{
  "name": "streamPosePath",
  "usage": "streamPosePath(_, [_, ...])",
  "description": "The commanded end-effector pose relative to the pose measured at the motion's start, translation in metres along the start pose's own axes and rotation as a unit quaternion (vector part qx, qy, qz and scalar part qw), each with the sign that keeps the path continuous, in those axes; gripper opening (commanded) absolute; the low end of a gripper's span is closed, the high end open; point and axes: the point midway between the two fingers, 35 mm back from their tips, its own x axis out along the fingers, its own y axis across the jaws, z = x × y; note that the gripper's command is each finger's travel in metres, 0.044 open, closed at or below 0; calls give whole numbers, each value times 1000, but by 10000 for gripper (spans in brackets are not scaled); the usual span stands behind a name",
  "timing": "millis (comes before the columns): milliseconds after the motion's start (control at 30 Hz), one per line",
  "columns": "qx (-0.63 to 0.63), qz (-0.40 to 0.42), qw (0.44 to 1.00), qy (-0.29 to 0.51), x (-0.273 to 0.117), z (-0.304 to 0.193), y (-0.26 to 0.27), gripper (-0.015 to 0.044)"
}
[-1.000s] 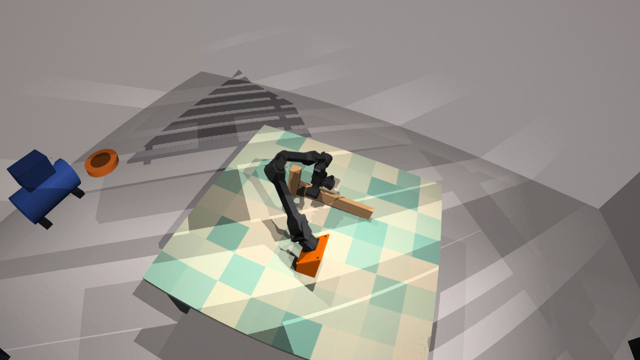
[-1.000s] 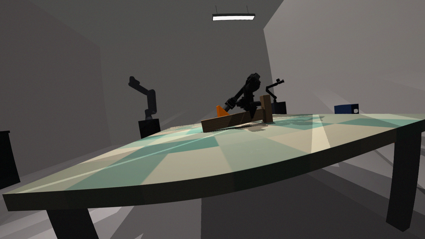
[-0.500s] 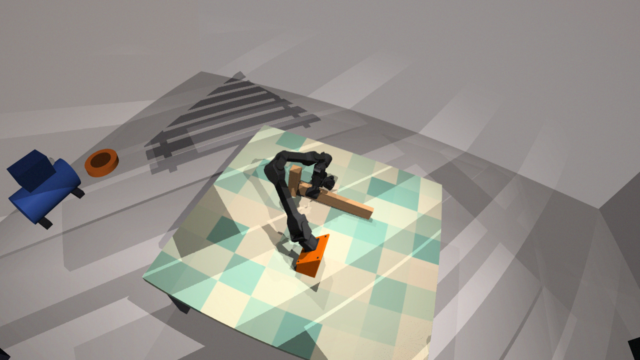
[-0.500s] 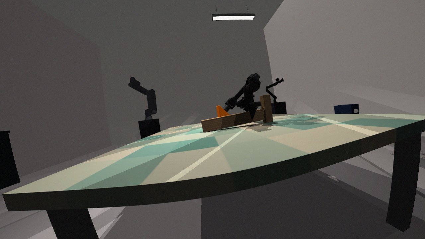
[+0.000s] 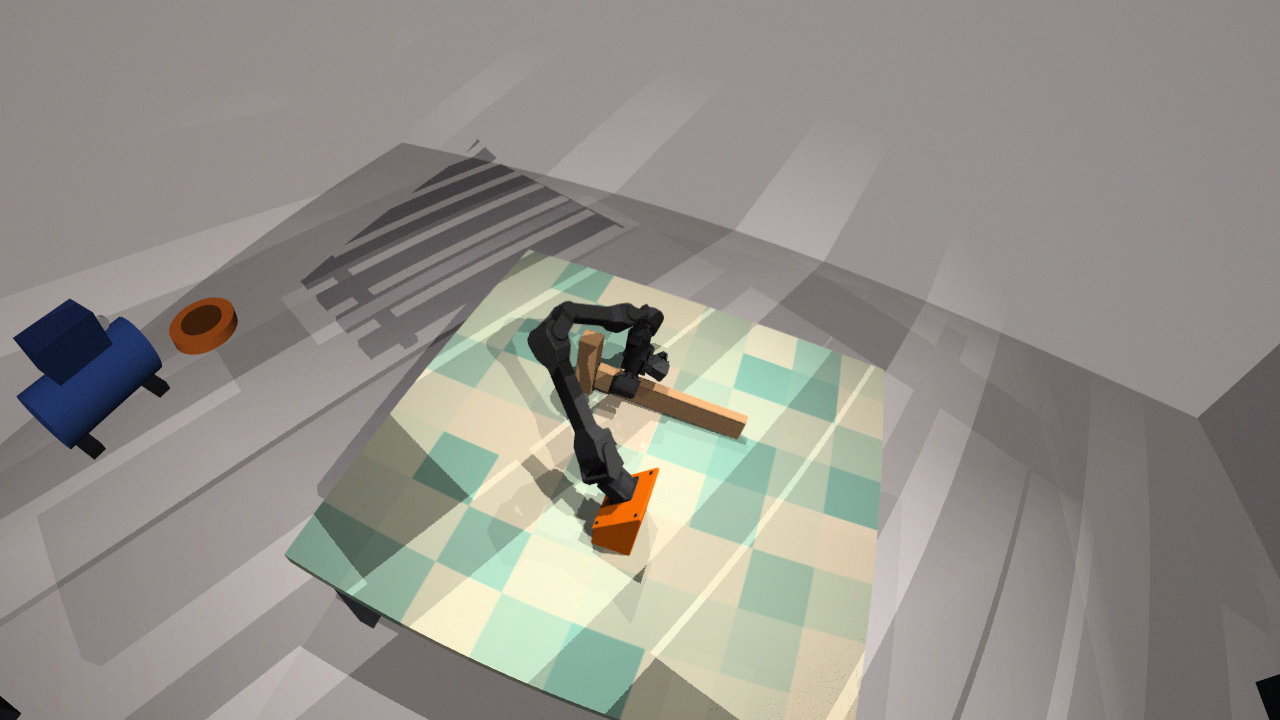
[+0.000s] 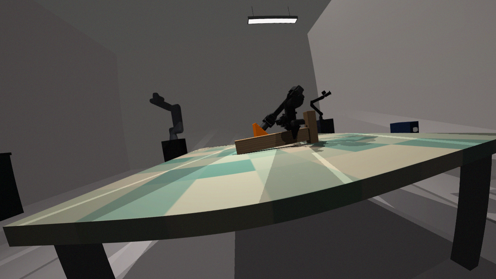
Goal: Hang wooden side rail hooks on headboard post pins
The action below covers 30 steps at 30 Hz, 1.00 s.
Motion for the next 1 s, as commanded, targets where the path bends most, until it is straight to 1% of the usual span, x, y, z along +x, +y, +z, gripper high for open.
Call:
streamPosePath(0, [-3, 2, 1000, 4, 1, -1, 1, 0])
streamPosePath(400, [-3, 2, 1000, 4, 2, -1, 1, 0])
streamPosePath(800, [1, 1, 1000, 0, 1, 0, 0, 315])
streamPosePath(900, [0, 1, 1000, 0, -9, 1, 1, 394])
streamPosePath(967, [-1, 2, 1000, 1, -22, 1, 1, 440])
